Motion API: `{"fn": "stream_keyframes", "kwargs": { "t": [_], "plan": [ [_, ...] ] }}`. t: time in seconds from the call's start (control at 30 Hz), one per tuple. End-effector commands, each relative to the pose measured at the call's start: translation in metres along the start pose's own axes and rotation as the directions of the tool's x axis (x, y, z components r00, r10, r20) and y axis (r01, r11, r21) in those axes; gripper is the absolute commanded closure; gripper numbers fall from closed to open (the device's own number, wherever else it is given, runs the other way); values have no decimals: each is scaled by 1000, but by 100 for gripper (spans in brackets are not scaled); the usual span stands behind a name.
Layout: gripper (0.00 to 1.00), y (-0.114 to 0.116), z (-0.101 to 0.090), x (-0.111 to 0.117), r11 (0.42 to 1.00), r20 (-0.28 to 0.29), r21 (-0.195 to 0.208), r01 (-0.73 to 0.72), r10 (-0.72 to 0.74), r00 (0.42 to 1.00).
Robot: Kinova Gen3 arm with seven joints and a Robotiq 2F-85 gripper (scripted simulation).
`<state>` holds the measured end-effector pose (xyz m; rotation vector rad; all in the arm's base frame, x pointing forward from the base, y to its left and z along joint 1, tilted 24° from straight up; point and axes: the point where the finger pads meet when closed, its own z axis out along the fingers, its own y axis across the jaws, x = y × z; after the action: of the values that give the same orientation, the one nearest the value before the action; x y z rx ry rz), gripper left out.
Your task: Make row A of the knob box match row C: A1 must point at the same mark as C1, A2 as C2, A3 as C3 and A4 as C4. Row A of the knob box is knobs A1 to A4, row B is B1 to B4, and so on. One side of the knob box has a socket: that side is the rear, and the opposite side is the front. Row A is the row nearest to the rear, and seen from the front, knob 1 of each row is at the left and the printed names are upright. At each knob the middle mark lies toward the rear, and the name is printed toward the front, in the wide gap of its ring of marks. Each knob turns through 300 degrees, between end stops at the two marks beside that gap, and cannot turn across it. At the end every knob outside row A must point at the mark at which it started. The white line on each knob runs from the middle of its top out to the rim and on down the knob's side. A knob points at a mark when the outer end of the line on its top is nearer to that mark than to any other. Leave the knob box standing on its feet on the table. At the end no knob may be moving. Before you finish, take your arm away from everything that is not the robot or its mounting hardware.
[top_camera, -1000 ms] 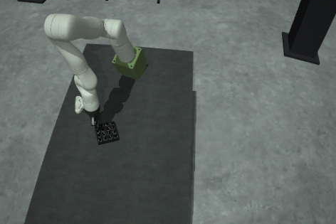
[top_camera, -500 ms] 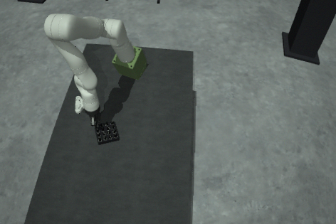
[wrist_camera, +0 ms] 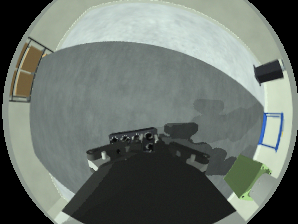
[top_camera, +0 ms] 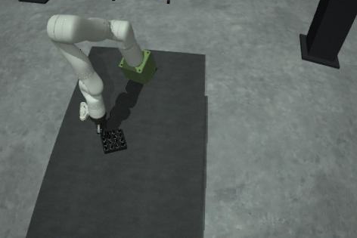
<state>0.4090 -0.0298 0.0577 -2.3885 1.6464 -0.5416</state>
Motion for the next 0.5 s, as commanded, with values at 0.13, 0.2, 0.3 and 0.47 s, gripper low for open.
{"fn": "stream_keyframes", "kwargs": {
  "t": [0.13, 0.2, 0.3, 0.47],
  "plan": [
    [81, -1, 0, 1, 1000, 0, 0, -2, 2, 1000],
    [81, -1, 0, 1, 1000, 0, 0, -2, 2, 1000],
    [81, 0, 0, 1, 1000, -1, 1, -2, 2, 1000],
    [81, 0, 0, 1, 1000, -1, 1, -2, 2, 1000]
  ]
}}
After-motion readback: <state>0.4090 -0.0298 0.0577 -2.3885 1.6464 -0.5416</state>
